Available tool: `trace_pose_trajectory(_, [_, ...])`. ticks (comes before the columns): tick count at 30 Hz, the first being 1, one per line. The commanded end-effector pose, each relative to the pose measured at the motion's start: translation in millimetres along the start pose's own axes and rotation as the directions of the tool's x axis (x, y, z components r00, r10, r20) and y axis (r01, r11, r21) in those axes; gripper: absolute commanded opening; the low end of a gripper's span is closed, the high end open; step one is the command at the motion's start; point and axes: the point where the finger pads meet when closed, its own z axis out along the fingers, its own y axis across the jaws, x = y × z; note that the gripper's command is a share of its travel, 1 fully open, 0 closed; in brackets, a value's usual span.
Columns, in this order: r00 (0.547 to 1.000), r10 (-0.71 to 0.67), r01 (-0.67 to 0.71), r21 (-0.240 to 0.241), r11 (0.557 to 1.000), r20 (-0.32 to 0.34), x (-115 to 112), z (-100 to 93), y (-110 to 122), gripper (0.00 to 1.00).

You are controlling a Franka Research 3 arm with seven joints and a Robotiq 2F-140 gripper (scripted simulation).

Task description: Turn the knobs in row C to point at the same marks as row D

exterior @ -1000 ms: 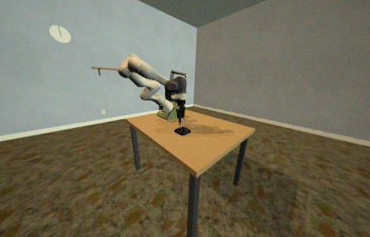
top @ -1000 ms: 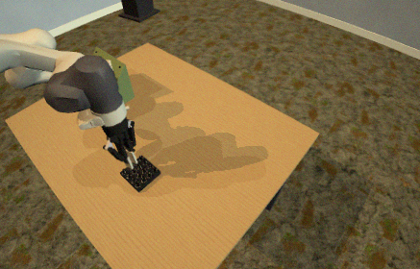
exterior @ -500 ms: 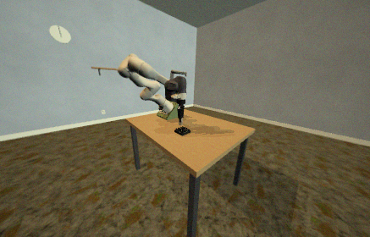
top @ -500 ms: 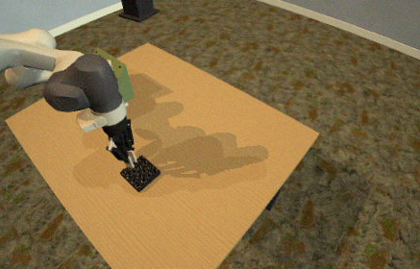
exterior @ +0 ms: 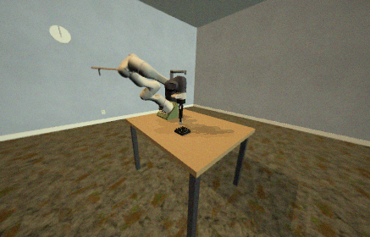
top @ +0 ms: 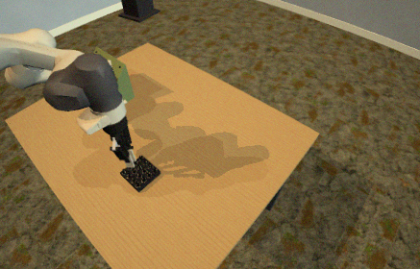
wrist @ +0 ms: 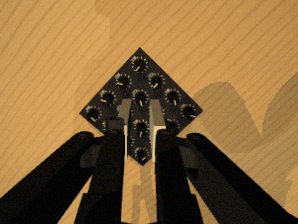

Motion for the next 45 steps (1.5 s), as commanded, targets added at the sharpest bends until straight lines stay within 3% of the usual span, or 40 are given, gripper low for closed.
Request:
trace_pose_trajectory(1, [0.988,-0.155,0.155,-0.01,0.988,0.002,0.6,-1.9,-0.9,0.12])
trace_pose_trajectory(20, [0.919,-0.395,0.395,-0.009,0.919,0.004,0.6,-4.9,-0.9,0.12])
trace_pose_trajectory(35, [0.793,-0.61,0.61,-0.008,0.793,0.006,0.6,-7.8,-0.9,0.12])
trace_pose_trajectory(37, [0.793,-0.61,0.61,-0.008,0.793,0.006,0.6,-7.8,-0.9,0.12])
trace_pose_trajectory(38, [0.767,-0.641,0.641,-0.008,0.767,0.006,0.6,-8.3,-0.9,0.12])
trace_pose_trajectory(45, [0.696,-0.718,0.718,-0.007,0.696,0.007,0.5,-9.6,-0.9,0.12])
